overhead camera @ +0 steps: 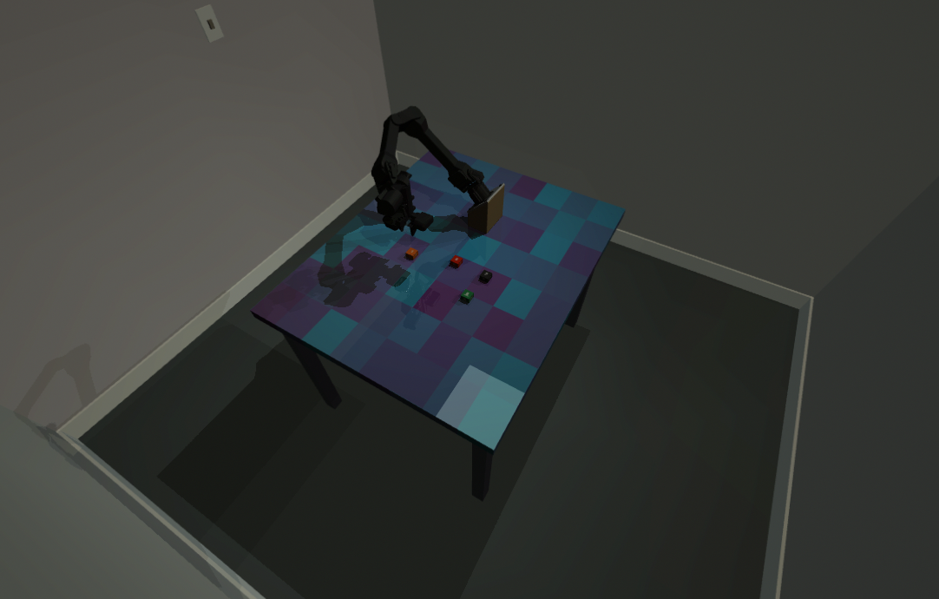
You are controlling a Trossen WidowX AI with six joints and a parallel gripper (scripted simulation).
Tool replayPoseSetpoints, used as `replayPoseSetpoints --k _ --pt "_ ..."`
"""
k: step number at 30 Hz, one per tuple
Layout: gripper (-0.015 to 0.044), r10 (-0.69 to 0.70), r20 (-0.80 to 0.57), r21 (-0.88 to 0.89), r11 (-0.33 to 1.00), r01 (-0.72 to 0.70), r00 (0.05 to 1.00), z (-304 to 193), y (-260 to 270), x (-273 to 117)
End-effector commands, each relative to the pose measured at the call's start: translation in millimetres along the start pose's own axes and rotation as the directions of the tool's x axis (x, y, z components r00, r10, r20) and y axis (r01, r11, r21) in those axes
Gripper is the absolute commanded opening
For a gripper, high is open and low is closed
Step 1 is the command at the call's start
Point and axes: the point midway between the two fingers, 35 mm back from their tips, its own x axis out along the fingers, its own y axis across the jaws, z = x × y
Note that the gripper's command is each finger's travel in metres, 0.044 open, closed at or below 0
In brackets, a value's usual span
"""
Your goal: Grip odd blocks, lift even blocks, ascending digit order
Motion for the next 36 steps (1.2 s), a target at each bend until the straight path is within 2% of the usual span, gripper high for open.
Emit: replayPoseSetpoints --k 1,12,21,31,36 --pt "0.0120 0.003 -0.008 0.007 1.000 -0.003 1.000 -3.5 -1.8 -11.4" --pt "0.0120 0.007 -0.007 0.007 1.000 -0.007 1.000 2.7 5.2 -12.6" --pt "0.0120 0.034 0.000 0.005 0.999 -0.034 0.999 63.8 121.7 -23.9" --pt "0.0120 0.023 -0.003 0.012 1.000 -0.023 1.000 72.6 263.5 -17.1" --pt "0.0120 0.019 -0.002 0.013 1.000 -0.019 1.000 71.3 273.3 -15.9"
